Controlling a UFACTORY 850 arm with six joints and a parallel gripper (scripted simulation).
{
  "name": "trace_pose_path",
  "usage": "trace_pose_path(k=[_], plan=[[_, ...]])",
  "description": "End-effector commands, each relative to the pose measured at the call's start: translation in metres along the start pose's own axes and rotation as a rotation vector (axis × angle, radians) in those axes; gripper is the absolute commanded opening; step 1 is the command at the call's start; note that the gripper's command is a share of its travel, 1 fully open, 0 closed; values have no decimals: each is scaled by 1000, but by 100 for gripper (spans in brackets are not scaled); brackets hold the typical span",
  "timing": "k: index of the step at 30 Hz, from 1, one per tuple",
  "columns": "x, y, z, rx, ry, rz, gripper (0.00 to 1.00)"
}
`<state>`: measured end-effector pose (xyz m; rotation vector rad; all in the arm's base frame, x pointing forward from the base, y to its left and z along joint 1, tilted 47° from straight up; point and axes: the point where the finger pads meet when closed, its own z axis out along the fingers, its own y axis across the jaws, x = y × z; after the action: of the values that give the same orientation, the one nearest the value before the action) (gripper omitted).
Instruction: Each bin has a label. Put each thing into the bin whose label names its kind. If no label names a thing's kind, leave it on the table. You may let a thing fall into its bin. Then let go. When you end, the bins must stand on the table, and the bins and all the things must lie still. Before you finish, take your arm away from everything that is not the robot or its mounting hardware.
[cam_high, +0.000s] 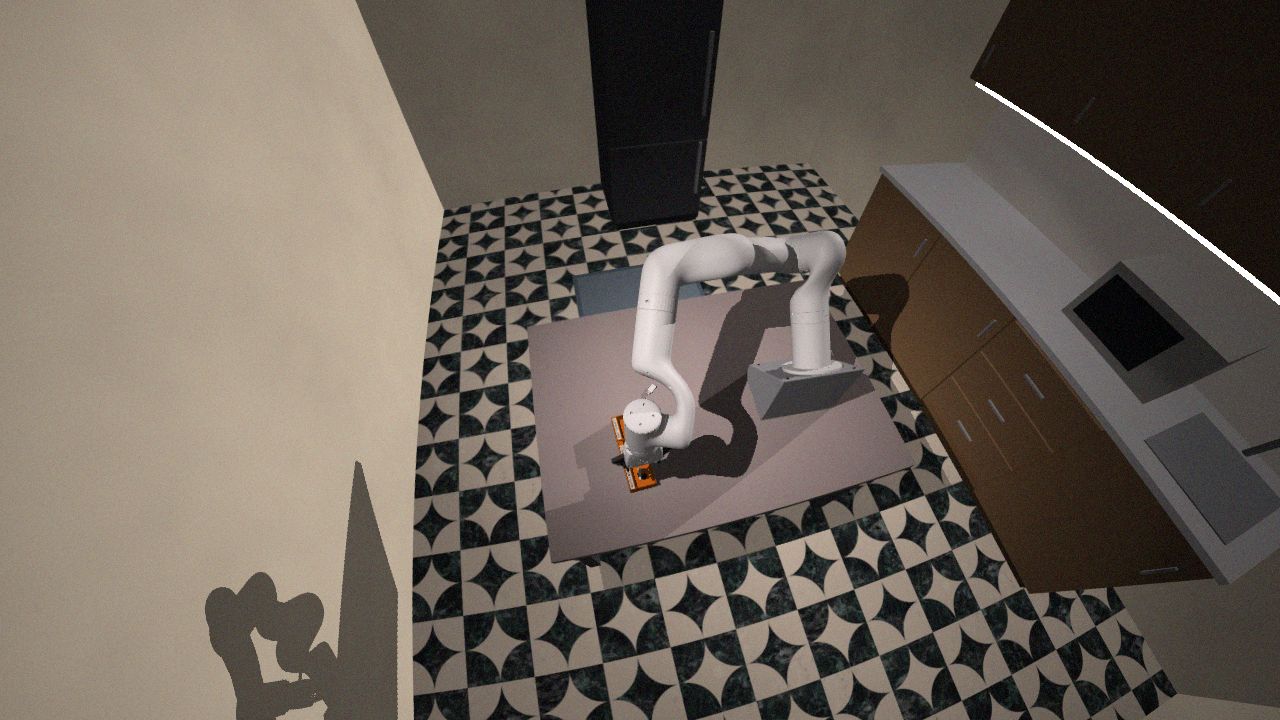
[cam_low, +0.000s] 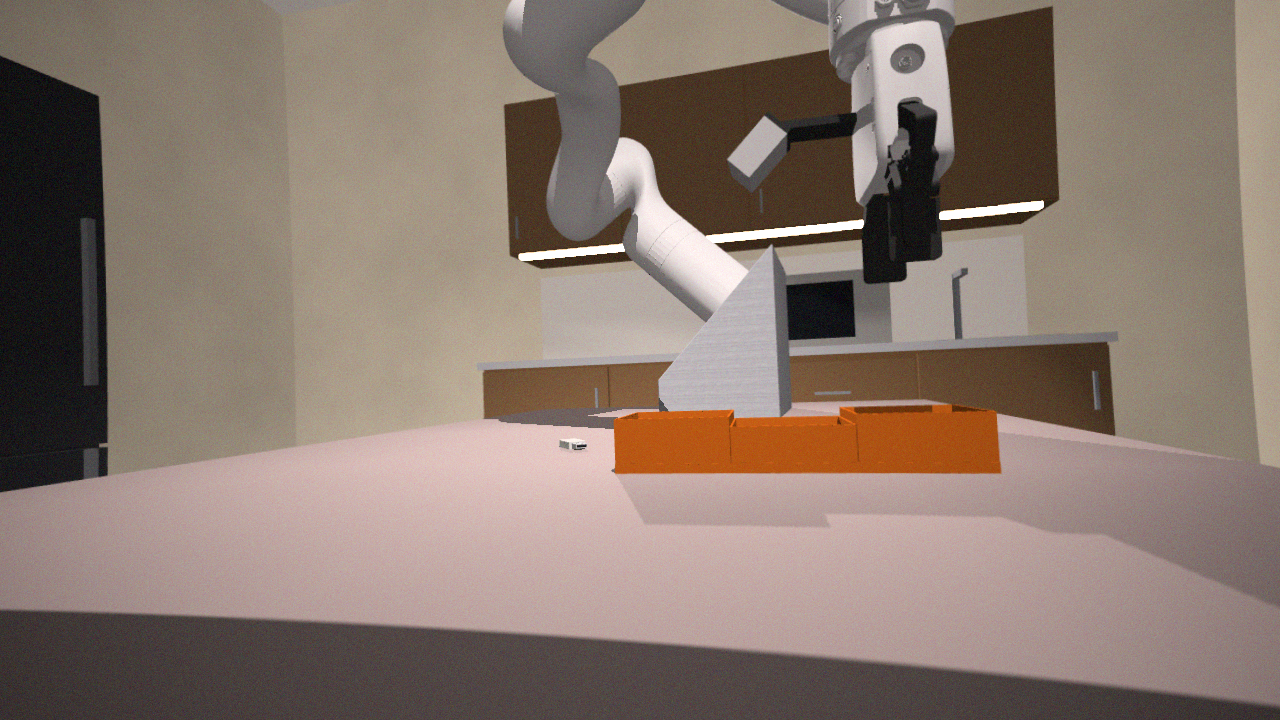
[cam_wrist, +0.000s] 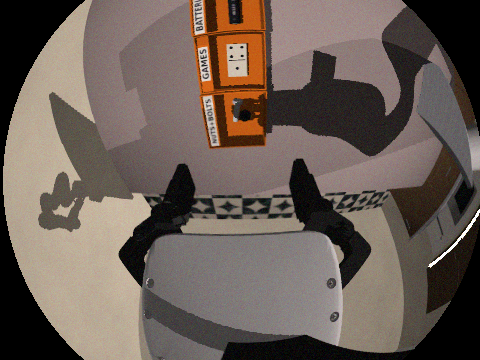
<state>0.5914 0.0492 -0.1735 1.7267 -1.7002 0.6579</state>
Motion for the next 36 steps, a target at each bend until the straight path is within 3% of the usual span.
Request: trace_pose_path(k=[1,16,36], plan=[[0,-1,-19,2,-1,1,100],[0,-1,-71,2,-1,1,100],[0,-1,-72,2,-1,1,100]])
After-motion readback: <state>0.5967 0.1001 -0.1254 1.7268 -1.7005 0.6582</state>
